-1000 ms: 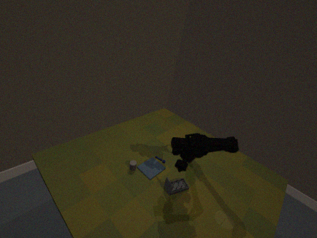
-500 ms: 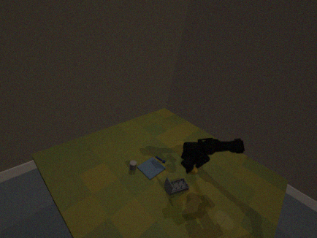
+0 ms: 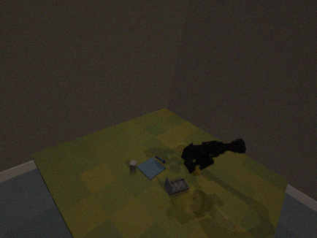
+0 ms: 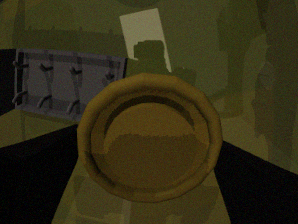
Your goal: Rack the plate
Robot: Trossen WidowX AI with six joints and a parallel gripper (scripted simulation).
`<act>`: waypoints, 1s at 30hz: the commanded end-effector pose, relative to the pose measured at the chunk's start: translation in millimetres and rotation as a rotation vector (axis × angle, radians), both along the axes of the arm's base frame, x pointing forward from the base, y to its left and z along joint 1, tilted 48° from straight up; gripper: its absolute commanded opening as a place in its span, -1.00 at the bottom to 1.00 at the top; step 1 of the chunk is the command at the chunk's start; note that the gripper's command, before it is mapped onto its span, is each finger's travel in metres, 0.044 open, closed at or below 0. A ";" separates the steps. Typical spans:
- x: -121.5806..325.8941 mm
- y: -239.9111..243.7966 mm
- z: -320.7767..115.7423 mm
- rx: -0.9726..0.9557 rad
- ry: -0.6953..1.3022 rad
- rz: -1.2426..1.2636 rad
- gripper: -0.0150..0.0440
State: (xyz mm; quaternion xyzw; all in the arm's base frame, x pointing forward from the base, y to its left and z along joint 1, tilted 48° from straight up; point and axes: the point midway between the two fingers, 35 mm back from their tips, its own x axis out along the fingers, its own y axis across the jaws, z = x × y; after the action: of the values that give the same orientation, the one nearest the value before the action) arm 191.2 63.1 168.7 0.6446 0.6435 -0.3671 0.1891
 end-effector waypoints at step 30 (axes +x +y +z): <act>-28.9 -2.9 -68.2 -0.642 -0.306 0.479 -0.49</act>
State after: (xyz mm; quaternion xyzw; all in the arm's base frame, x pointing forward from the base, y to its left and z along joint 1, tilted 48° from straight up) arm 161.7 61.8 104.3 0.4477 0.6082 -0.3977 0.5211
